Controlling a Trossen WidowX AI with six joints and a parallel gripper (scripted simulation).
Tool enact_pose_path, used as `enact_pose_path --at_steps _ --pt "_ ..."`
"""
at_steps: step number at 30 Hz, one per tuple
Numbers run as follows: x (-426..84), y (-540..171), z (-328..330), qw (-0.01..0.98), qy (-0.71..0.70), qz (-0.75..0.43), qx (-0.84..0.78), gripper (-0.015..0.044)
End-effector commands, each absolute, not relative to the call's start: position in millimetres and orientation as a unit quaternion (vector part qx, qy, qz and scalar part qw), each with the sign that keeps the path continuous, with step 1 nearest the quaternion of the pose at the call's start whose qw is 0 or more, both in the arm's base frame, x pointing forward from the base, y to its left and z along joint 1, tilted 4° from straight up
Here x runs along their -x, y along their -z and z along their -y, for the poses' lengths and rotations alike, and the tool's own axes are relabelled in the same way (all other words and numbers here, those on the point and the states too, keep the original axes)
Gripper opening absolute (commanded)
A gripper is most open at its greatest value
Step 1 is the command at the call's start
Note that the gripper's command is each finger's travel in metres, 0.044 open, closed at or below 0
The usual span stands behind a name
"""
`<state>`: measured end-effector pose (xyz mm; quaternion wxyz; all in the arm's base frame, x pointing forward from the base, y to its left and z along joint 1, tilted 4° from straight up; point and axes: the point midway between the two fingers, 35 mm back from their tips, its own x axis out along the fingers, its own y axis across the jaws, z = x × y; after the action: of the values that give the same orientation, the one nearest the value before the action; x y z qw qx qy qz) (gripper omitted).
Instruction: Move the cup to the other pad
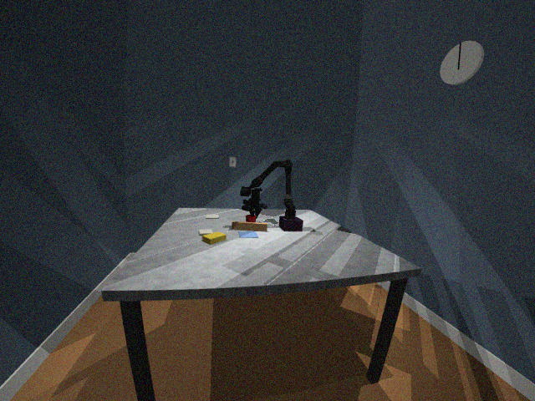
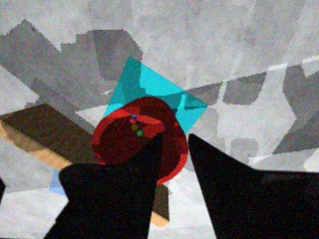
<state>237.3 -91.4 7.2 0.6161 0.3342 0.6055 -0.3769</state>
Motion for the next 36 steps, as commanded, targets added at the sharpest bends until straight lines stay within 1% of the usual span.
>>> enact_pose_path --at_steps 1,27,36 --pt "-240 -14 92 0.619 0.377 -0.602 -0.335 0.0128" --pt "-238 -54 87 0.617 0.377 -0.606 -0.332 0.0128" --pt "-237 -50 87 0.616 0.374 -0.609 -0.331 0.0364"
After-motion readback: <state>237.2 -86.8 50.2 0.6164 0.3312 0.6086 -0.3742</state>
